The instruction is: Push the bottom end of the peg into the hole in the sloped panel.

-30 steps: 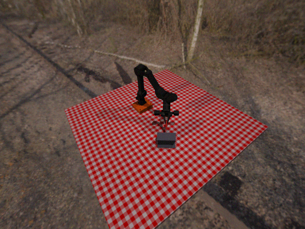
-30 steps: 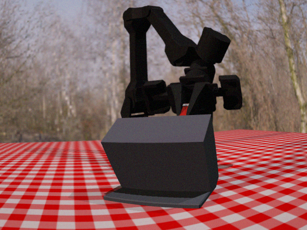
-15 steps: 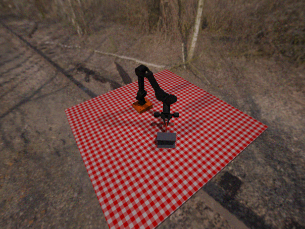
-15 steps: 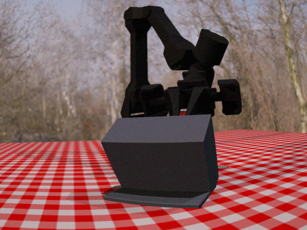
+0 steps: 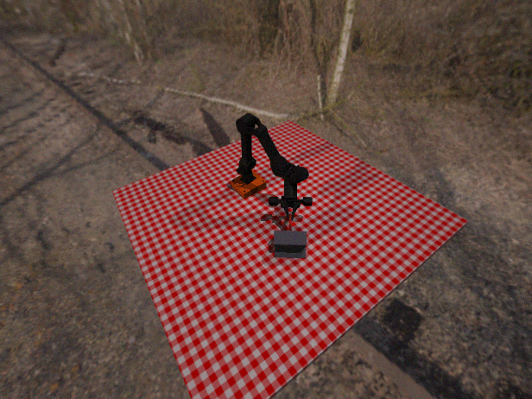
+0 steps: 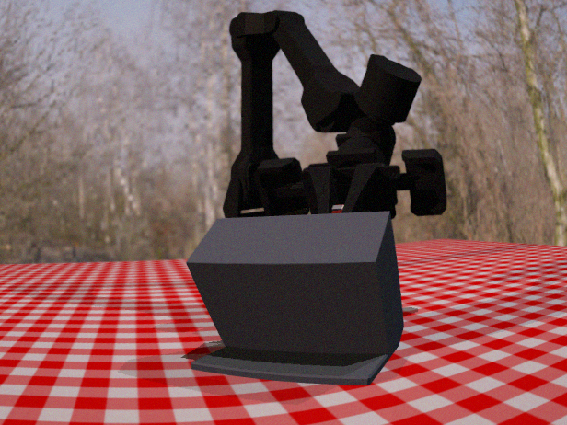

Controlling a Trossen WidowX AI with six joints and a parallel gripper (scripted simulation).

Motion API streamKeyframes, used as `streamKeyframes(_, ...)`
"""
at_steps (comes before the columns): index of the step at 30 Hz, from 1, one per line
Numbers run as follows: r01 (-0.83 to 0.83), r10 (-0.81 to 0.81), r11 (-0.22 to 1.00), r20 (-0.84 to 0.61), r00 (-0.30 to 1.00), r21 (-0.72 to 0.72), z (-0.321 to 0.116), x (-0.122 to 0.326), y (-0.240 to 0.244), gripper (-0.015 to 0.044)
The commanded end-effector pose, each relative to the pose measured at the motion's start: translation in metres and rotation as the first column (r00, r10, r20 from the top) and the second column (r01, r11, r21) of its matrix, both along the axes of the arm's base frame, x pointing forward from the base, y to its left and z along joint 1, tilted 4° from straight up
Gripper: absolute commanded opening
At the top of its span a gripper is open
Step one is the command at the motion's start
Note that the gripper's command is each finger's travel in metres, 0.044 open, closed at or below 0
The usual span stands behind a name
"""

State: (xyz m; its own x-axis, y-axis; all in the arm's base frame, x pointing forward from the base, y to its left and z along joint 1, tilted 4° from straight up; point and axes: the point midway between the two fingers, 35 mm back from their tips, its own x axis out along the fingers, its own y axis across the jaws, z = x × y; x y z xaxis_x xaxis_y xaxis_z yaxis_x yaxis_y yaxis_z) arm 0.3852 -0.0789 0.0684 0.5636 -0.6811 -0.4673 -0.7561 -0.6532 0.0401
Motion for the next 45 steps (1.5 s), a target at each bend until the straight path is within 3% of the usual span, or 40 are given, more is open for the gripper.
streamKeyframes(1, 0.002, -0.002, 1.000, 0.000, 1.000, 0.000, 0.000, -0.001, 0.000, 0.0000)
streamKeyframes(45, 0.002, -0.002, 1.000, 0.002, 1.000, -0.001, -0.013, 0.014, -0.017, 0.0000)
